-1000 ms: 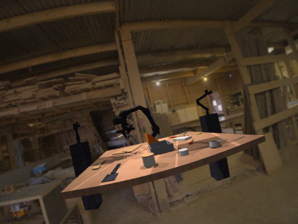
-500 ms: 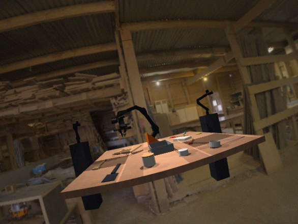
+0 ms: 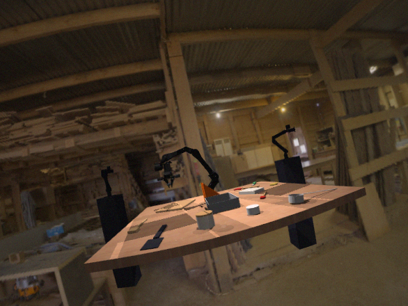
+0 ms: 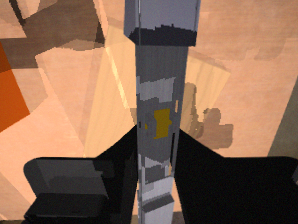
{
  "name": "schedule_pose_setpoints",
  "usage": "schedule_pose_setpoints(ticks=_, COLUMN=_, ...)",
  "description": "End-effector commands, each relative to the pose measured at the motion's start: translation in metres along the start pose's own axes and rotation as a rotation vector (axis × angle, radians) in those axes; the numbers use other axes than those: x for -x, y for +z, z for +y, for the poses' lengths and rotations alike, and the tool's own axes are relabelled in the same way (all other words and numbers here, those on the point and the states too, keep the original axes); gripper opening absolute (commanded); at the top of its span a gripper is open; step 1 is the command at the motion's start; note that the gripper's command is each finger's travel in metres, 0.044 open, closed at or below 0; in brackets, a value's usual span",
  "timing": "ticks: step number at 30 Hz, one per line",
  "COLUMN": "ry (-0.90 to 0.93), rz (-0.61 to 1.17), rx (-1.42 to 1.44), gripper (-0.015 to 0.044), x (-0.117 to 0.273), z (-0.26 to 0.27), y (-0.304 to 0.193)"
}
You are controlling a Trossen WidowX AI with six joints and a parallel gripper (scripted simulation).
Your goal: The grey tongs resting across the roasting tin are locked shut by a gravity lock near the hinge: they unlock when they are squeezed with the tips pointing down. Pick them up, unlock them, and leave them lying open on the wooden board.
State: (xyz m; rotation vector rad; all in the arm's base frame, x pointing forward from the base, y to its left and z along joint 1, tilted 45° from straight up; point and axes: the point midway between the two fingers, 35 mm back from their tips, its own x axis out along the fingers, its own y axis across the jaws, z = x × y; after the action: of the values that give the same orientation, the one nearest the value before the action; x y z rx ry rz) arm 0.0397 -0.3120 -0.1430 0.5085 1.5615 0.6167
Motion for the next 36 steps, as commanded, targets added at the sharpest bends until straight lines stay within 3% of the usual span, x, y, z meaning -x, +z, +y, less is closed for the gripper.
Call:
schedule_pose_setpoints(ticks=1, ry=0.004, rz=0.008, rx=-0.081, gripper=-0.015, x=-0.003, z=-0.001, y=-0.028)
schedule_pose_setpoints(ticks=13, ry=0.035, rz=0.017, rx=-0.316, gripper=-0.015, x=-0.02, z=0.007, y=-0.111)
schedule_pose_setpoints(ticks=21, ry=0.04, rz=-0.005, rx=-0.328, gripper=-0.015, x=-0.021, z=0.008, y=-0.115)
schedule_pose_setpoints(ticks=36, ry=0.024, rz=-0.635, rx=-0.308, gripper=-0.015, x=-0.006, z=0.015, y=-0.117)
